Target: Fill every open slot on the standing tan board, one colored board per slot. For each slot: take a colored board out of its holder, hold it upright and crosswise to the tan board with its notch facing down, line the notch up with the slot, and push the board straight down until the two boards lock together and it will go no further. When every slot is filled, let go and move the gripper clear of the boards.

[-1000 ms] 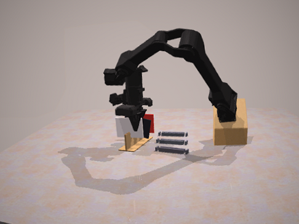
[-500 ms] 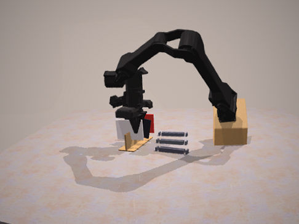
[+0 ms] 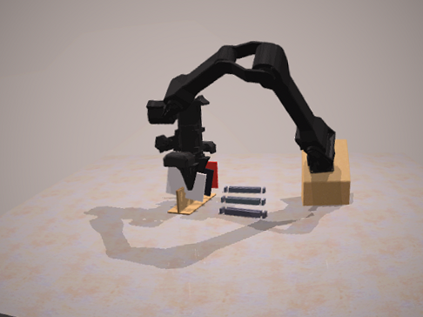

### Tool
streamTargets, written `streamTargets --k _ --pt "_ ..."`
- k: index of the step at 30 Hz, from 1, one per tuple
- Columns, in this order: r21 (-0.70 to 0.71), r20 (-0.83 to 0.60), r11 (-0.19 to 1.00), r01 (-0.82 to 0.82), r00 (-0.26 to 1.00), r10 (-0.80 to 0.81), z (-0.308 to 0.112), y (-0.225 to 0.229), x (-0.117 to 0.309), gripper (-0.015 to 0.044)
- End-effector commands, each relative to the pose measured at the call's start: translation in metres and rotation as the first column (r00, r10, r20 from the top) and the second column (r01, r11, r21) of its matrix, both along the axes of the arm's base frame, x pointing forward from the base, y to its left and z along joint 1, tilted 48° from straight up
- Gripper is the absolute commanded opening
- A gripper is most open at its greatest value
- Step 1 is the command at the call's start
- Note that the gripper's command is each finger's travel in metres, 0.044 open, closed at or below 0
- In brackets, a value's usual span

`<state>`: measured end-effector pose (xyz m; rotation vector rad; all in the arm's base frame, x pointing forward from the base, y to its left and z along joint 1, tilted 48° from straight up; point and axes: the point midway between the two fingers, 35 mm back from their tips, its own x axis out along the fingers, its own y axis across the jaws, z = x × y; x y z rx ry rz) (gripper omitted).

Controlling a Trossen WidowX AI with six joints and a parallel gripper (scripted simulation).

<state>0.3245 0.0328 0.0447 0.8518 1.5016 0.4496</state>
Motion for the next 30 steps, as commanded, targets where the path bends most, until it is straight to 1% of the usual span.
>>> streamTargets --k 1,5,11,30 --pt "0.000 0.001 1.000 0.000 1.000 0.000 0.000 0.000 0.000 0.0168" --pt "0.000 0.001 1.000 0.000 1.000 0.000 0.002 -0.002 0.000 0.0168" --pt "0.001 -0.003 1.000 0.002 1.000 -0.002 0.049 -0.055 -0.004 0.0168" --pt "0.001 -0.003 1.000 0.002 1.000 -0.002 0.050 -0.058 0.000 0.0168"
